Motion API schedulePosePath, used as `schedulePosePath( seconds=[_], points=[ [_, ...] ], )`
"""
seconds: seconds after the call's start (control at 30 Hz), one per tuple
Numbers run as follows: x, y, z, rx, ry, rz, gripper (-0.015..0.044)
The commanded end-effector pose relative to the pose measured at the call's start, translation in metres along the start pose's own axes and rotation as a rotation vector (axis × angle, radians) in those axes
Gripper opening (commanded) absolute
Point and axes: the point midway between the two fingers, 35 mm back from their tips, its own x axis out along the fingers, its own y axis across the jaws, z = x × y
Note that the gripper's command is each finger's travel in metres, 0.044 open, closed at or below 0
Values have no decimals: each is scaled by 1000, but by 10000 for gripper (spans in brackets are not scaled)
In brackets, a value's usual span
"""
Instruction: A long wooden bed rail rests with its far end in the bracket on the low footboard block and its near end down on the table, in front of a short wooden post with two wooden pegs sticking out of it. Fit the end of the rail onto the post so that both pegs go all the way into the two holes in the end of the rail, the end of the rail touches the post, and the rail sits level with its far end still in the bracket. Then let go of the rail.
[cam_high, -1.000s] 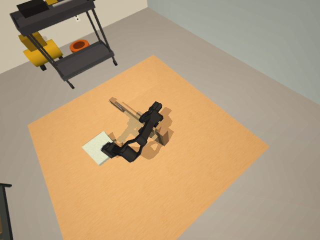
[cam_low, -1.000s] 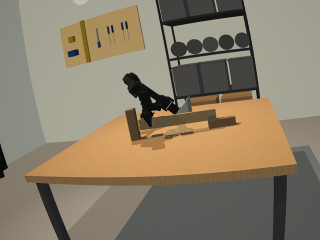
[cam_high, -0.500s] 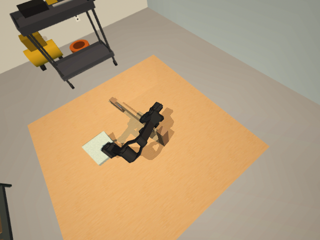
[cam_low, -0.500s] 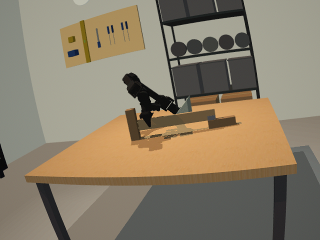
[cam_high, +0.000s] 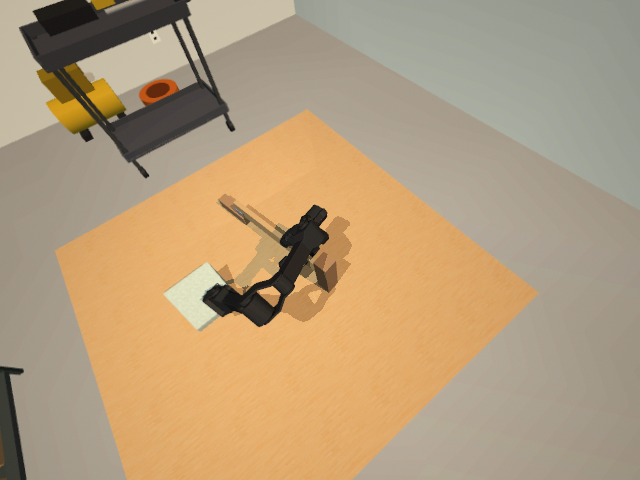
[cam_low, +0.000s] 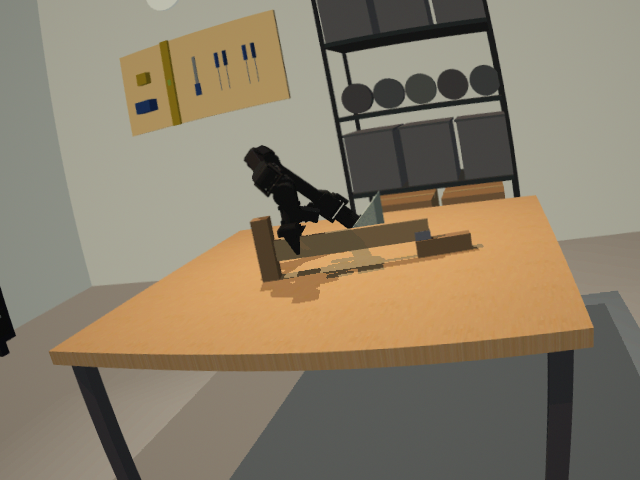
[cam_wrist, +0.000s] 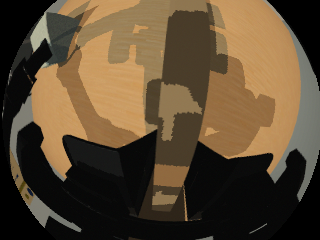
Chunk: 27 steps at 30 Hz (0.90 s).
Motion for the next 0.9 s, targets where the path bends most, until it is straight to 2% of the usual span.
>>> schedulePosePath(
  seconds=[0.0, 0.63, 0.87],
  points=[
    [0, 0, -2, -5, 1, -1, 0],
    [0, 0, -6, -5, 1, -1, 0],
    [0, 0, -3, -3, -7, -2, 184]
  ],
)
